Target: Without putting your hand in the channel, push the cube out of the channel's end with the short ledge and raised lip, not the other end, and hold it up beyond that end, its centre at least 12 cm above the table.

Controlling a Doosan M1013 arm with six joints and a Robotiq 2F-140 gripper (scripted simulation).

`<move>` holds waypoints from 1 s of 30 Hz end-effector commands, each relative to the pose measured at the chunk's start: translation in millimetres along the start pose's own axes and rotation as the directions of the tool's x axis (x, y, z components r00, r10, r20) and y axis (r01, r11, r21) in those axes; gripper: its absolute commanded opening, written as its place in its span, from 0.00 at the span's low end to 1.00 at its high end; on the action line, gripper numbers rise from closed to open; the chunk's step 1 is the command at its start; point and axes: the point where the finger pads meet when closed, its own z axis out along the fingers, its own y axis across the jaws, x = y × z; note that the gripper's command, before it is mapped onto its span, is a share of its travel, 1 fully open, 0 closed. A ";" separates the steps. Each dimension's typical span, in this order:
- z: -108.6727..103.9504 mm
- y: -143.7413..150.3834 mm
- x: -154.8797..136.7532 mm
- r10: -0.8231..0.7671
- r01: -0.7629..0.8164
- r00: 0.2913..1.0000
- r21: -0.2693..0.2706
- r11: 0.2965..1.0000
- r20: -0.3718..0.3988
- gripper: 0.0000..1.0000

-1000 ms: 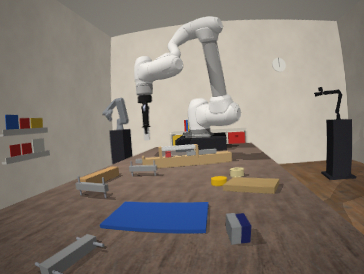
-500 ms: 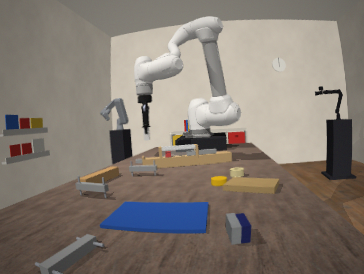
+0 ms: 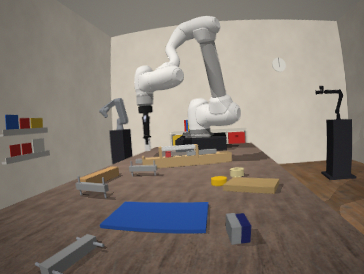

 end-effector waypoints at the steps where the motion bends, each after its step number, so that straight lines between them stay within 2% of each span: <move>1: 14.9 -0.7 0.4 0.000 0.000 1.000 0.001 1.000 0.000 0.23; 6: 32.6 -0.7 0.5 0.000 0.000 1.000 0.001 1.000 0.000 0.23; 16: 37.1 -0.7 0.5 0.000 0.000 1.000 0.001 1.000 0.000 0.23; 25: 56.2 -0.7 0.5 0.000 0.000 1.000 0.001 1.000 0.000 0.23; 30: 59.1 -0.7 0.4 0.000 0.000 1.000 0.001 1.000 0.000 0.23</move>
